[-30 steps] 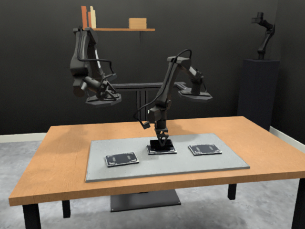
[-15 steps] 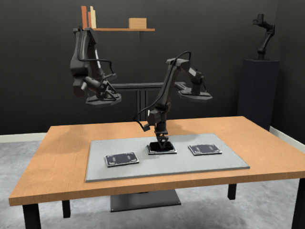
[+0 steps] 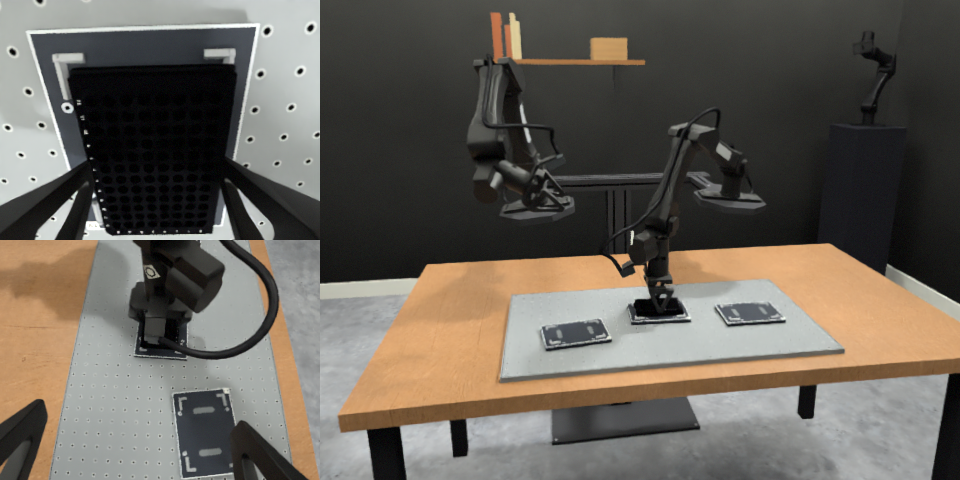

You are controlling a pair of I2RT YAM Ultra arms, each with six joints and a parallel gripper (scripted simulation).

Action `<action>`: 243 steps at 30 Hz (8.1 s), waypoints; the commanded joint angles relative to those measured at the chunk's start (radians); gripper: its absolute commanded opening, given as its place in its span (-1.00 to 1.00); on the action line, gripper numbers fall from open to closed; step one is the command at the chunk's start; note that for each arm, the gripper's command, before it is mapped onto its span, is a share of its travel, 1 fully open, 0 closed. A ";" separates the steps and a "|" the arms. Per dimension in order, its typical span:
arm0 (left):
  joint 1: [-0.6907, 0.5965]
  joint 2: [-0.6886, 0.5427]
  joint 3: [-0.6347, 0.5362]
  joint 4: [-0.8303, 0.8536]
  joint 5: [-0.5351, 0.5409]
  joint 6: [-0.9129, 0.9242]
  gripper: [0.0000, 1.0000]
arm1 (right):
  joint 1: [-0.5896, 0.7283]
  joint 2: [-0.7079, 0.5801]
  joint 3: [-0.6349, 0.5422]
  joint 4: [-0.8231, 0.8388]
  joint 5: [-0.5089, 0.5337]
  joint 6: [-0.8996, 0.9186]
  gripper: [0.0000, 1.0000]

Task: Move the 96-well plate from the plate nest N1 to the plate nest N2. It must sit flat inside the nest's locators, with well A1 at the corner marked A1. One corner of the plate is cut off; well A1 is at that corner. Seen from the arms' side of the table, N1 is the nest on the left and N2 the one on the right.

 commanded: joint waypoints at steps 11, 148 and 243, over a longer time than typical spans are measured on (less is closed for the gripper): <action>-0.013 -0.037 -0.029 0.012 -0.018 -0.016 0.56 | -0.003 0.009 0.029 -0.013 -0.018 -0.008 1.00; -0.007 -0.054 -0.007 -0.012 -0.006 -0.003 0.56 | -0.003 0.009 0.029 -0.013 -0.018 -0.008 1.00; 0.281 -0.690 -0.751 0.518 0.028 -0.282 1.00 | 0.207 0.124 -0.044 0.472 0.237 0.502 1.00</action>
